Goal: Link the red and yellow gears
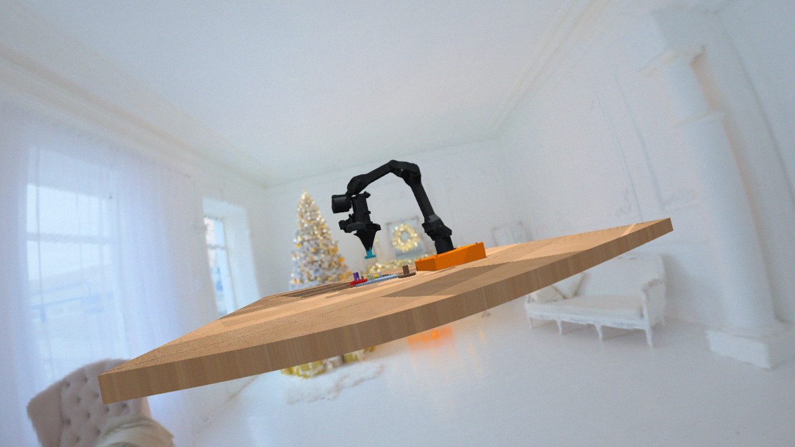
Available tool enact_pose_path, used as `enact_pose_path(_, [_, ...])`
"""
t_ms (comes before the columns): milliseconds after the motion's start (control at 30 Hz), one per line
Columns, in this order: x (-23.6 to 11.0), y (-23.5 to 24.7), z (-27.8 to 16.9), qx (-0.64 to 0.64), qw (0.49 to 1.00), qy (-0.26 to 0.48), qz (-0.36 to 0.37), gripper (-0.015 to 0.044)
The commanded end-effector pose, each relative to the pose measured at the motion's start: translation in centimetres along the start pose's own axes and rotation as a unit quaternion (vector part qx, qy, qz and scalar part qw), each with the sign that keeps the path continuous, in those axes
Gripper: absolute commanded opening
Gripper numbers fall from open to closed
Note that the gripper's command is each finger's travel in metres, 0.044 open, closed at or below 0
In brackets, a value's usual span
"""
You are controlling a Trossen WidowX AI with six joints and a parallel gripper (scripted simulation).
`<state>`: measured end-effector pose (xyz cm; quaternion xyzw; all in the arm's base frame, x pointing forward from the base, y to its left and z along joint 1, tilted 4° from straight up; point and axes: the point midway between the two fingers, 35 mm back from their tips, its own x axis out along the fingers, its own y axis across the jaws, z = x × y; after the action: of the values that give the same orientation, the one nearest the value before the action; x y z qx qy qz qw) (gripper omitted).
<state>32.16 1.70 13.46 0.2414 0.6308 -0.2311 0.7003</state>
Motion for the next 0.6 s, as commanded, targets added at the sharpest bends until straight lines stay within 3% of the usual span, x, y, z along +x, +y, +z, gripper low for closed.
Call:
enact_pose_path(0, [0.3, -0.4, 0.9, -0.001, 1.0, 0.001, 0.002, 0.0])
enact_pose_path(567, [1.5, -3.0, 4.4, -0.001, 1.0, -0.002, -0.001, 0.0])
